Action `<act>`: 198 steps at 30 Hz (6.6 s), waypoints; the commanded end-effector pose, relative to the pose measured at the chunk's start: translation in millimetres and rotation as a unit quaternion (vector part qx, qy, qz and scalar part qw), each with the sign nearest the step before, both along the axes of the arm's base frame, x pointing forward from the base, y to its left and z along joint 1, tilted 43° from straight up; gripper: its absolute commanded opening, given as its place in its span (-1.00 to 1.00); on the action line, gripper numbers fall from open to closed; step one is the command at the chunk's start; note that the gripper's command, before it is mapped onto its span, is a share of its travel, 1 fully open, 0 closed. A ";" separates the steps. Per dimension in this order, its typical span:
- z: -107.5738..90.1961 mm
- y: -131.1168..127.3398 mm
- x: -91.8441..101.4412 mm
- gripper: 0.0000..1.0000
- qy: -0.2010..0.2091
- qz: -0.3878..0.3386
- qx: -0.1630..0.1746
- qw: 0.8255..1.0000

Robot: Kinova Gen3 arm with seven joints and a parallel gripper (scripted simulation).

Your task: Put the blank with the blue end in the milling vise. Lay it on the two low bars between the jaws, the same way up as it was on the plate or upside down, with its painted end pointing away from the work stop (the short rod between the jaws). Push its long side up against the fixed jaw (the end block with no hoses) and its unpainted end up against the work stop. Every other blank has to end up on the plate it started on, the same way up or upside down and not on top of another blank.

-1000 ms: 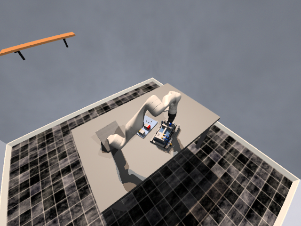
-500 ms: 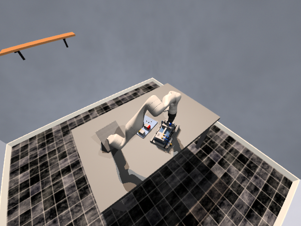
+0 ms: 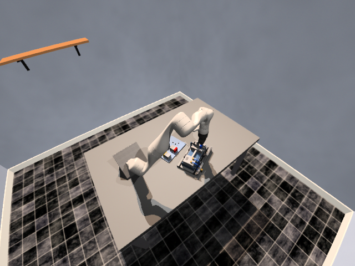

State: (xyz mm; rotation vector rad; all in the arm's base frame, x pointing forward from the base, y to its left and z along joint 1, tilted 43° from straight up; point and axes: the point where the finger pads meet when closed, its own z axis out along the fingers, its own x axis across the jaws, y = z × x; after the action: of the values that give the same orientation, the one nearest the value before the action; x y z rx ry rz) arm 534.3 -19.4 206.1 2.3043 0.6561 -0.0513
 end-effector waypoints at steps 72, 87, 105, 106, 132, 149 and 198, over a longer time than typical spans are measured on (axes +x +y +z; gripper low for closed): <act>-1.2 -1.3 0.7 -1.00 0.000 0.001 0.000 1.000; -1.3 -1.4 0.8 1.00 -0.001 0.001 0.001 1.000; -1.3 -1.4 0.8 1.00 -0.001 0.001 0.001 1.000; -1.3 -1.4 0.8 1.00 -0.001 0.001 0.001 1.000; -1.3 -1.4 0.8 1.00 -0.001 0.001 0.001 1.000; -1.2 -1.2 0.8 1.00 -0.001 0.001 0.001 1.000; 5.0 4.1 -0.6 1.00 0.000 0.001 0.000 1.000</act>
State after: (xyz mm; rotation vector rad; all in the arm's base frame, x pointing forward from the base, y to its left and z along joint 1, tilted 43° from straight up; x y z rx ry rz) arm 533.2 -16.6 210.2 2.3045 0.6559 -0.0528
